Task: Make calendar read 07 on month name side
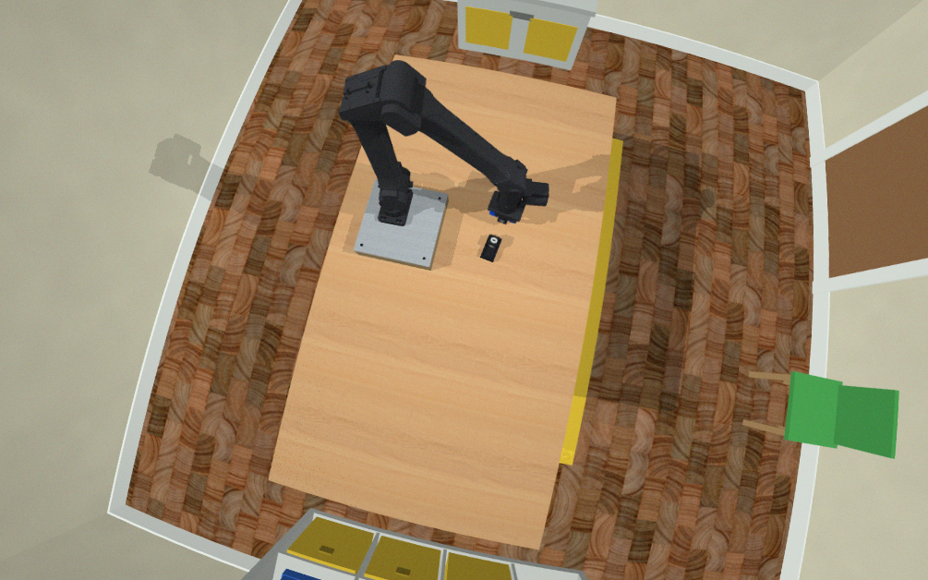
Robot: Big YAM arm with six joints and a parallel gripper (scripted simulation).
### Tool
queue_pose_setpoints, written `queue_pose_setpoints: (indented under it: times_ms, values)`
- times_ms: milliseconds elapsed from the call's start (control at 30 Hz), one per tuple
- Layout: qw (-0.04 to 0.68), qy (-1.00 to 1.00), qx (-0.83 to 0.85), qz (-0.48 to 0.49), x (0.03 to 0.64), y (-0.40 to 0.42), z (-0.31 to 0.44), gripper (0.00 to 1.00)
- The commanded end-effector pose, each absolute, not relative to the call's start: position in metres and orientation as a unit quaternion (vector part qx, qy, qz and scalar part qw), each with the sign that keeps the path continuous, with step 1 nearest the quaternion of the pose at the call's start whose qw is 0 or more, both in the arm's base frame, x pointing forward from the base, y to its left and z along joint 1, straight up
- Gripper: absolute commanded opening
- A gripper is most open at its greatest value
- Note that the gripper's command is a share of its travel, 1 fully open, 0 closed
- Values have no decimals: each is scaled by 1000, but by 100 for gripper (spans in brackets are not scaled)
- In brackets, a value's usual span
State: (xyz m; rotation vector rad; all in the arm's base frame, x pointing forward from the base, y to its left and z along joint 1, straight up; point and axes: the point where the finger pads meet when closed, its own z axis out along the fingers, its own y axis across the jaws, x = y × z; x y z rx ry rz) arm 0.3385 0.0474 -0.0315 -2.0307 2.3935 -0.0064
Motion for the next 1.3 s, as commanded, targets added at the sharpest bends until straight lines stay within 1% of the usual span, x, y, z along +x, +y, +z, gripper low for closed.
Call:
queue_pose_setpoints:
  times_ms: [0, 67, 100, 567, 1267]
  values:
    - [22, 763, -646, -15, 364, 48, -22, 43]
    - [22, 763, -646, -15, 364, 48, -22, 43]
    - [22, 763, -646, -15, 364, 48, -22, 47]
    - [25, 762, -646, -17, 364, 48, -12, 47]
    - [32, 762, -646, -21, 364, 49, 77, 47]
